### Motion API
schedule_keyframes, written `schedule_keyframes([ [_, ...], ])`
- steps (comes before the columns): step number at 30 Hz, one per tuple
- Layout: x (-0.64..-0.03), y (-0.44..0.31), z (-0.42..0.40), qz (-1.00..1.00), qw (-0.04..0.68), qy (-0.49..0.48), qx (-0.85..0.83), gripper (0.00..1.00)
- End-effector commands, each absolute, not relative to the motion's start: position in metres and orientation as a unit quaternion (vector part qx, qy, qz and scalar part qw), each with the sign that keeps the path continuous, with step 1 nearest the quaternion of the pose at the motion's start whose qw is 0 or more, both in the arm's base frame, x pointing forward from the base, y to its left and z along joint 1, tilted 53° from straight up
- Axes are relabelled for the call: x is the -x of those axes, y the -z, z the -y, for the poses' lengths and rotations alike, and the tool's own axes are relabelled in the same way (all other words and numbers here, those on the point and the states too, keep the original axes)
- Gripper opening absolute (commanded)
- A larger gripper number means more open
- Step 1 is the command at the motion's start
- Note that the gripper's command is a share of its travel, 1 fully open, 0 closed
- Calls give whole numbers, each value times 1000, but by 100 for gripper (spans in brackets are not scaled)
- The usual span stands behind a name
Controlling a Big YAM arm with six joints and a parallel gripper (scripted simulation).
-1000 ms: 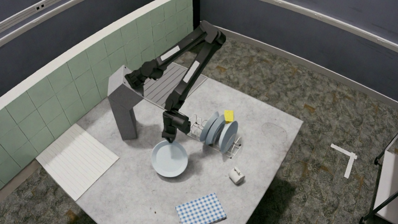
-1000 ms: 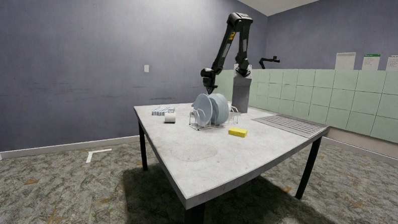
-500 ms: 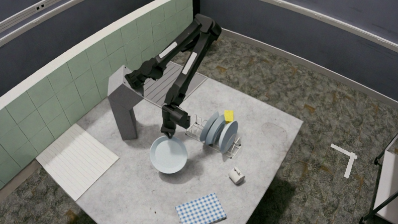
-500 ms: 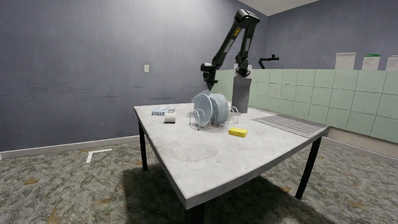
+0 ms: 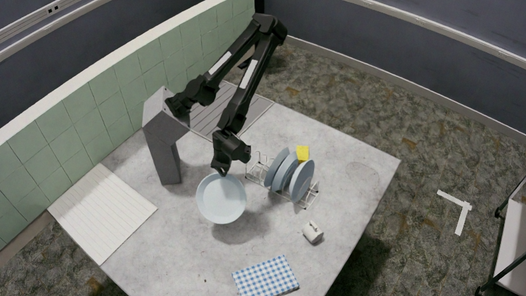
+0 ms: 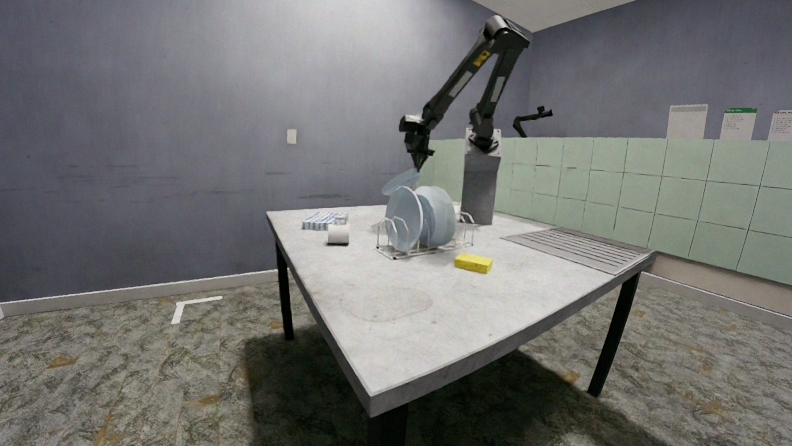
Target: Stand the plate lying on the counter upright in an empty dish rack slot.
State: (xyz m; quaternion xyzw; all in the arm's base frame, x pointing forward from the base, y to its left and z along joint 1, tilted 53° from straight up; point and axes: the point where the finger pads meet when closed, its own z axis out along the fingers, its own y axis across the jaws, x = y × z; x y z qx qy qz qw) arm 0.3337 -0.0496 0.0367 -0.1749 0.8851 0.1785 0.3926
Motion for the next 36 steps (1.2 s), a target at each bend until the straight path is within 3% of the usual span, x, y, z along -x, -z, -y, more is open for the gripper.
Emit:
schedule_keyframes([
  [1, -336, -58, 76, -882, 410, -149, 178, 0],
  [36, -298, -101, 116, -882, 410, -144, 180, 0],
])
